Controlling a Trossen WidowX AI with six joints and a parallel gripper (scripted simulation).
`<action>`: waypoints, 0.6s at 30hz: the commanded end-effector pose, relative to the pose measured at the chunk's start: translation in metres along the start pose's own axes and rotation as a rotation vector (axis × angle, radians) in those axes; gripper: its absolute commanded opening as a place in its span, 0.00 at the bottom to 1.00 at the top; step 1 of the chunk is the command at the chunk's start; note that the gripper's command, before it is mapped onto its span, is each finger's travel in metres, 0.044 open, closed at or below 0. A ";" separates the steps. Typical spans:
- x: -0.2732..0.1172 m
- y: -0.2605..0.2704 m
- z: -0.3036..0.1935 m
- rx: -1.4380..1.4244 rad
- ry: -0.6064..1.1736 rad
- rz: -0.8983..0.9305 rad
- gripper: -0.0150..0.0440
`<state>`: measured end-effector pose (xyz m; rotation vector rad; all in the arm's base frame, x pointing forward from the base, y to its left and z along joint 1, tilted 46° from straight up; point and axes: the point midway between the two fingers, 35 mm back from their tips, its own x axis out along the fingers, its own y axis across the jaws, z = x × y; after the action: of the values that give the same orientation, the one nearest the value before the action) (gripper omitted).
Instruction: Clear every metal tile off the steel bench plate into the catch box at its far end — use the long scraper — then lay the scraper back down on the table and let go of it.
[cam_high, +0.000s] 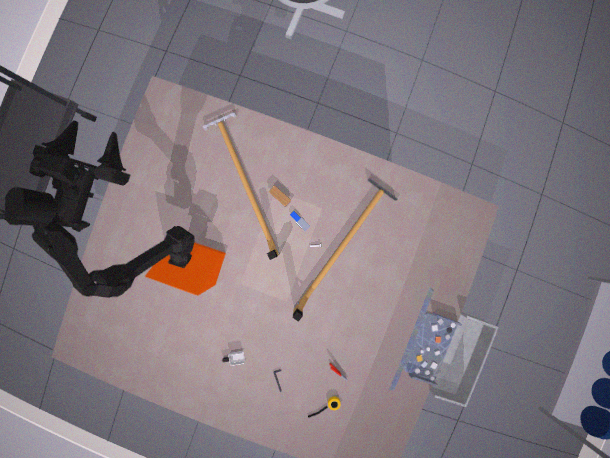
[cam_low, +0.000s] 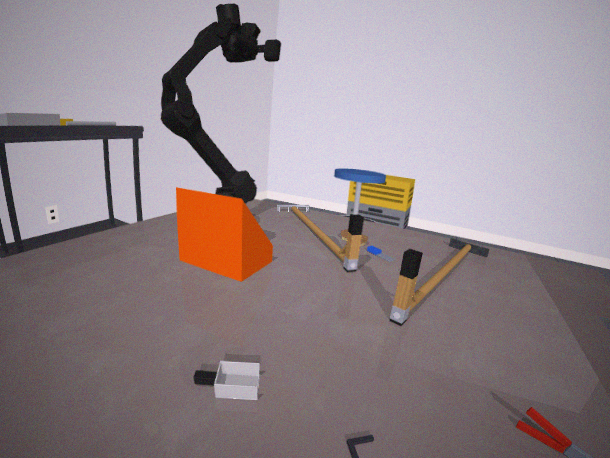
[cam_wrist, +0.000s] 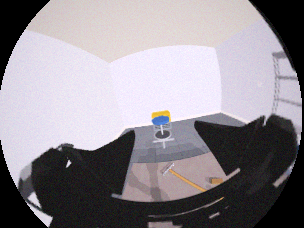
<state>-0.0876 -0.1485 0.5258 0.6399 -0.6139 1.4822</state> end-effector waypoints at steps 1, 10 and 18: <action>-0.006 -0.009 -0.011 -0.012 0.047 0.008 1.00; -0.012 -0.031 -0.045 -0.035 0.195 0.051 1.00; -0.021 -0.047 -0.077 -0.064 0.326 0.113 1.00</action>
<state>-0.0460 -0.1090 0.4672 0.3478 -0.4526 1.6086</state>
